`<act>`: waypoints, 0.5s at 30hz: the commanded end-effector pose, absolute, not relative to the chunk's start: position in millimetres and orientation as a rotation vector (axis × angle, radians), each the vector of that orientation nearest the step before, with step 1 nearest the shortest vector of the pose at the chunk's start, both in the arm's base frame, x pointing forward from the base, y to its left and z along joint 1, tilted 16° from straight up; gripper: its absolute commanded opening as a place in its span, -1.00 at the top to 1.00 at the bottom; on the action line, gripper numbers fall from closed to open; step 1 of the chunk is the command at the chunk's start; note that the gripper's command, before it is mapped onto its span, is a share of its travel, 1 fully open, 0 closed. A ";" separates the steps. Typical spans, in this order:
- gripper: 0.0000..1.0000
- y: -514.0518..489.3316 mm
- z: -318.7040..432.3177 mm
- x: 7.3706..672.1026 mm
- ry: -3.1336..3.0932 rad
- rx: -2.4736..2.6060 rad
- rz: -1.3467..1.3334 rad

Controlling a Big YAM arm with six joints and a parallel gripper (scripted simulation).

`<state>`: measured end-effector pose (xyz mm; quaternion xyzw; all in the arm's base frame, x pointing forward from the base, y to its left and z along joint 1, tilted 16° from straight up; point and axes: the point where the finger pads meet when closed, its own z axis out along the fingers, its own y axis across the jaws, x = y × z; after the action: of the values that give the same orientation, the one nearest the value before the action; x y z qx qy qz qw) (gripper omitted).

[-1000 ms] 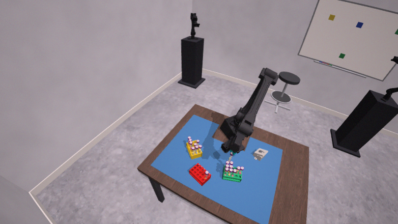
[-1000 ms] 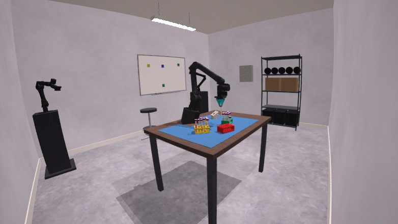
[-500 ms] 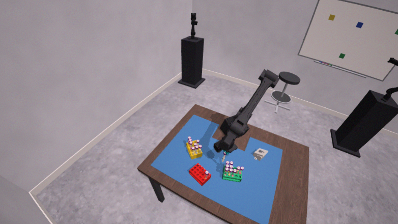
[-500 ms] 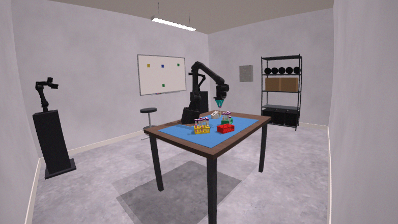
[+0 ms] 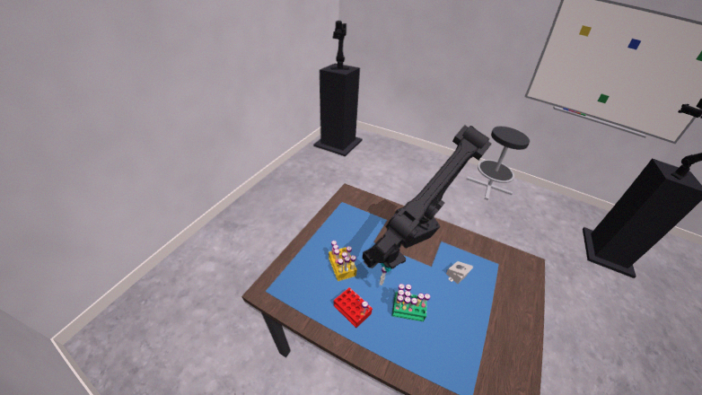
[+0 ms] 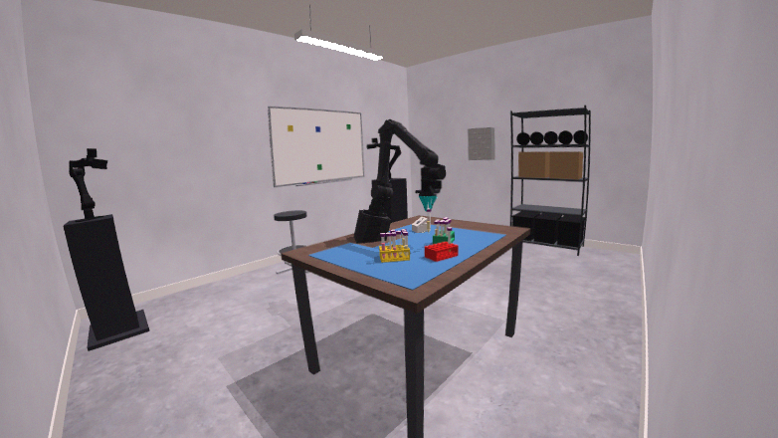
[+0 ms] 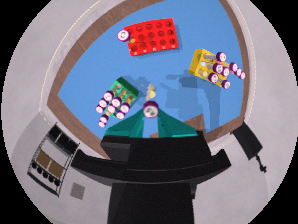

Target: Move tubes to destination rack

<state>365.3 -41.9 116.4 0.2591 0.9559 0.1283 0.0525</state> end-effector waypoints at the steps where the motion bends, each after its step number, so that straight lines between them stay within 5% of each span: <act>1: 1.00 -57.1 132.4 389.2 2.868 0.734 0.387; 15: 1.00 -94.5 126.1 403.3 2.877 0.739 0.383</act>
<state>387.0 -84.8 112.1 0.2589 0.9559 0.1272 0.0559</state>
